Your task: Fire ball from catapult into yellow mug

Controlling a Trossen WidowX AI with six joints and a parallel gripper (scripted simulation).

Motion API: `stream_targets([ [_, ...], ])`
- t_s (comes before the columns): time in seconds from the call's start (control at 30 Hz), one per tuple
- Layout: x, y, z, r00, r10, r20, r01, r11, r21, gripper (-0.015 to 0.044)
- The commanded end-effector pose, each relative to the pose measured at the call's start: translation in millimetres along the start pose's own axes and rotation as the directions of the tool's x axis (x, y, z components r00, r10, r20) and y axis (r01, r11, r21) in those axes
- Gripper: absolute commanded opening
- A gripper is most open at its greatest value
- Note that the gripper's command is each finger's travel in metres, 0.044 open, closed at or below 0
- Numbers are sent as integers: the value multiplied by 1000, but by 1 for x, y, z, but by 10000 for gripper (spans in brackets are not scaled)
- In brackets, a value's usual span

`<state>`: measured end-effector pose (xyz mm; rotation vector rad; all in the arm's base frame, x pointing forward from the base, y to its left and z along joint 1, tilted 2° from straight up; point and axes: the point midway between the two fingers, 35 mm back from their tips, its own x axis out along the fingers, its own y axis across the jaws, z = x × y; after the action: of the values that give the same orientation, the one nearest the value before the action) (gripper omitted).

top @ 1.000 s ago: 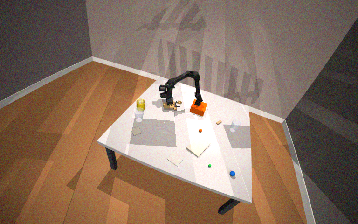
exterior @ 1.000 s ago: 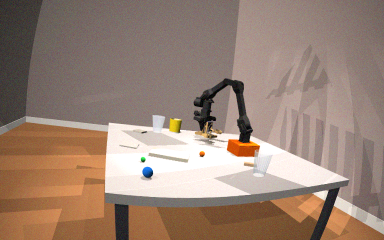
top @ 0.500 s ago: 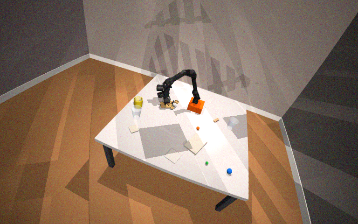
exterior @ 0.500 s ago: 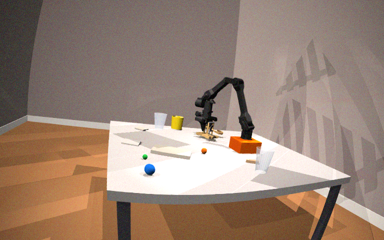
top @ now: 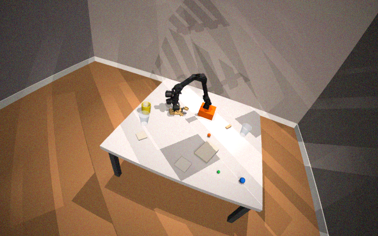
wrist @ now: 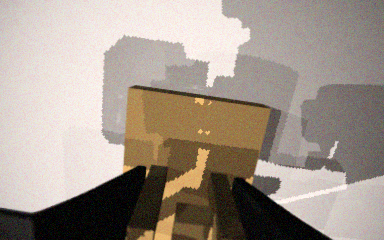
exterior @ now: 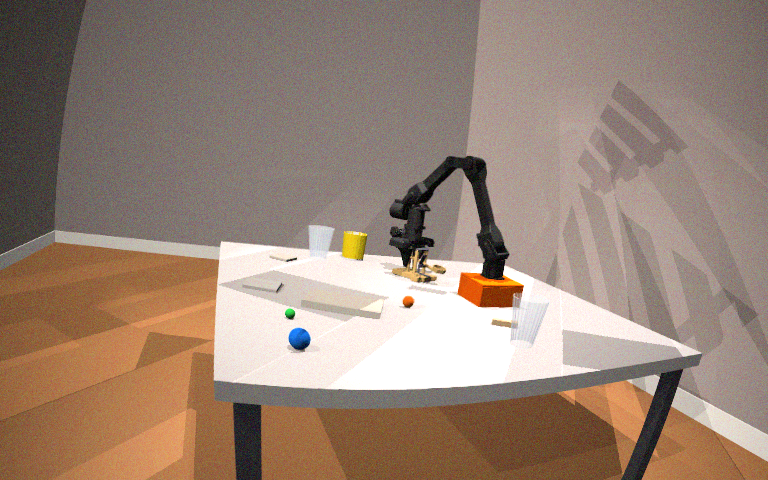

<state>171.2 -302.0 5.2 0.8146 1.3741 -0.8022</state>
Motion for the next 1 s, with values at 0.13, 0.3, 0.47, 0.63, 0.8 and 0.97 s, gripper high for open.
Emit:
stream_targets([
  [0.13, -1, 0, 1, 1000, 0, 2, 0, 1000, -1, 131],
  [0.3, -1, 0, 1, 1000, 0, 2, 0, 1000, -1, 263],
  [0.47, -11, 0, 2, 1000, 0, 2, 0, 1000, -1, 394],
  [0.63, -90, 0, 2, 1000, 0, 1, 0, 1000, 0, 440],
  [0.8, -82, 0, 2, 1000, 0, -5, 0, 1000, 4, 440],
  [0.97, -97, 0, -1, 1000, 0, 2, 0, 1000, 9, 440],
])
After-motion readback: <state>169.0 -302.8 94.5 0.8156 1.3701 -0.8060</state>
